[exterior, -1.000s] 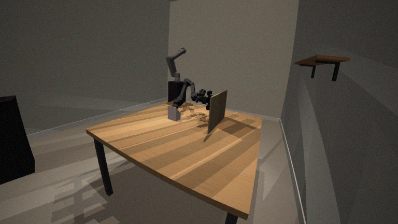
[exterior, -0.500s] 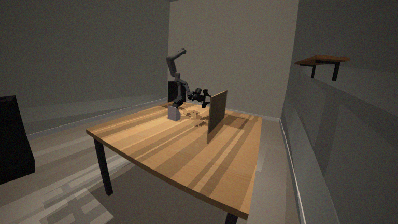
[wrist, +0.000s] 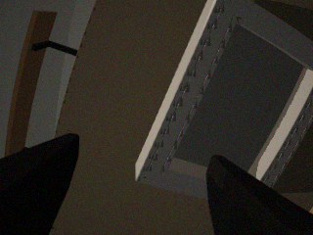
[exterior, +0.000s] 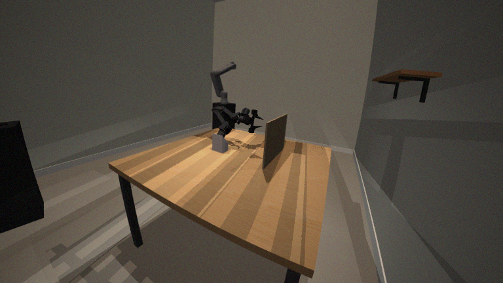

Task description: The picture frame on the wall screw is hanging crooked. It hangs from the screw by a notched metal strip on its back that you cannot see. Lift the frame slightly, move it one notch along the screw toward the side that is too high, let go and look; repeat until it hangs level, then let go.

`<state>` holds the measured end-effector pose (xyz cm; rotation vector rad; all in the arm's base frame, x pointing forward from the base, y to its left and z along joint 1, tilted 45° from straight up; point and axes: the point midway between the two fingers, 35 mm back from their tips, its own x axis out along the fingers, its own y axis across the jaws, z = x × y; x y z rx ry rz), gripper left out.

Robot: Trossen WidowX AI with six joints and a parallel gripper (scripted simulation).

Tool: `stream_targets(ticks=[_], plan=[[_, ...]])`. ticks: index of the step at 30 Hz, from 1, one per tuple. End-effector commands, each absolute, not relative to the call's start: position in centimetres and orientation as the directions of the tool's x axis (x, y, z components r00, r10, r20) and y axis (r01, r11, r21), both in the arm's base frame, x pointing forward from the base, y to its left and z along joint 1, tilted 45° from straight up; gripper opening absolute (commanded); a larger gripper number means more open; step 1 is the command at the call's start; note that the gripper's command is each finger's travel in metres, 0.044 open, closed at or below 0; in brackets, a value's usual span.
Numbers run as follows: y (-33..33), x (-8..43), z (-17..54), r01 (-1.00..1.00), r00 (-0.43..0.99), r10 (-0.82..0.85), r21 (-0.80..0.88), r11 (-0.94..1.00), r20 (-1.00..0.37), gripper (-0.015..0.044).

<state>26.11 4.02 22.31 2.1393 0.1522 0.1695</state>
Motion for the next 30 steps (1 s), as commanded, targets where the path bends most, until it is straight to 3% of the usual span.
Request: stream_targets(ticks=[1, 30], plan=[[2.85, 24.54, 24.64, 0.021, 0.982, 0.174, 0.878, -0.478, 0.071, 0.026], [2.66, 24.15, 24.98, 0.02, 0.982, 0.174, 0.885, -0.466, 0.07, 0.026]])
